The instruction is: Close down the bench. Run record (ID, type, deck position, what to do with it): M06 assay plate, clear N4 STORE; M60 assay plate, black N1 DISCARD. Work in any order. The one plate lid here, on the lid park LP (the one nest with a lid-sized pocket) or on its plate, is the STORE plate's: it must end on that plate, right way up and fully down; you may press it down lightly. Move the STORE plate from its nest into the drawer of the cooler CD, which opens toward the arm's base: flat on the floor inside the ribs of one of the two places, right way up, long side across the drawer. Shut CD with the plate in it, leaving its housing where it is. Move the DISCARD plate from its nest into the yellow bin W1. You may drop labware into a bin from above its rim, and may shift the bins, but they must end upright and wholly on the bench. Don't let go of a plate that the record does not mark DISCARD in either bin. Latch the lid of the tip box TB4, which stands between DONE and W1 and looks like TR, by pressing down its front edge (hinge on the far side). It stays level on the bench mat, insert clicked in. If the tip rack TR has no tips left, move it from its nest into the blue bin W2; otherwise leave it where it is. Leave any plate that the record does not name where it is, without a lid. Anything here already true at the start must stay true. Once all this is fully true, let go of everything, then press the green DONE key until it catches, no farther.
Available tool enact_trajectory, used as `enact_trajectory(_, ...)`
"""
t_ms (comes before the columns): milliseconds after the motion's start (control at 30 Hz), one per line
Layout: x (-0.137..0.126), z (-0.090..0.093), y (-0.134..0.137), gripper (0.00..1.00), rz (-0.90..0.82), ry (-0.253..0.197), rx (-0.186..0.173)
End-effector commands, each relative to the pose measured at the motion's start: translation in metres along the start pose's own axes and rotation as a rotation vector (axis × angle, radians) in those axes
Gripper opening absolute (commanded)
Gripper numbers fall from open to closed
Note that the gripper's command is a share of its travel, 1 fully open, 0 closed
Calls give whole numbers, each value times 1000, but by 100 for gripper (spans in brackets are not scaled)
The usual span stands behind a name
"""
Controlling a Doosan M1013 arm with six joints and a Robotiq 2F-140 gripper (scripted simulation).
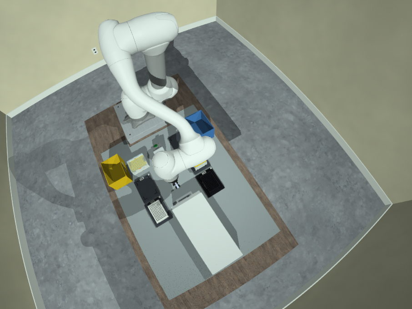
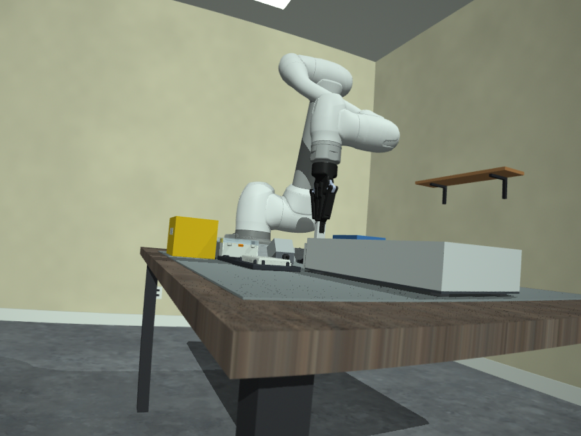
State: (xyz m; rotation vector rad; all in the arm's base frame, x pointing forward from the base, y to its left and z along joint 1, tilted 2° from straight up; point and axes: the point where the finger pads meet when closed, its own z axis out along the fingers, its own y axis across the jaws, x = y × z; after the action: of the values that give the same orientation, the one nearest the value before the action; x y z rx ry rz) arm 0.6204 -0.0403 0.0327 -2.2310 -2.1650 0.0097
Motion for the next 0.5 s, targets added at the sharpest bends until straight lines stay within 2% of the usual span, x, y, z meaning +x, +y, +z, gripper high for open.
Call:
enact_trajectory(0,0,-3,0,0,0,0,0)
enact_trajectory(467,0,-22,0,0,0,0,0)
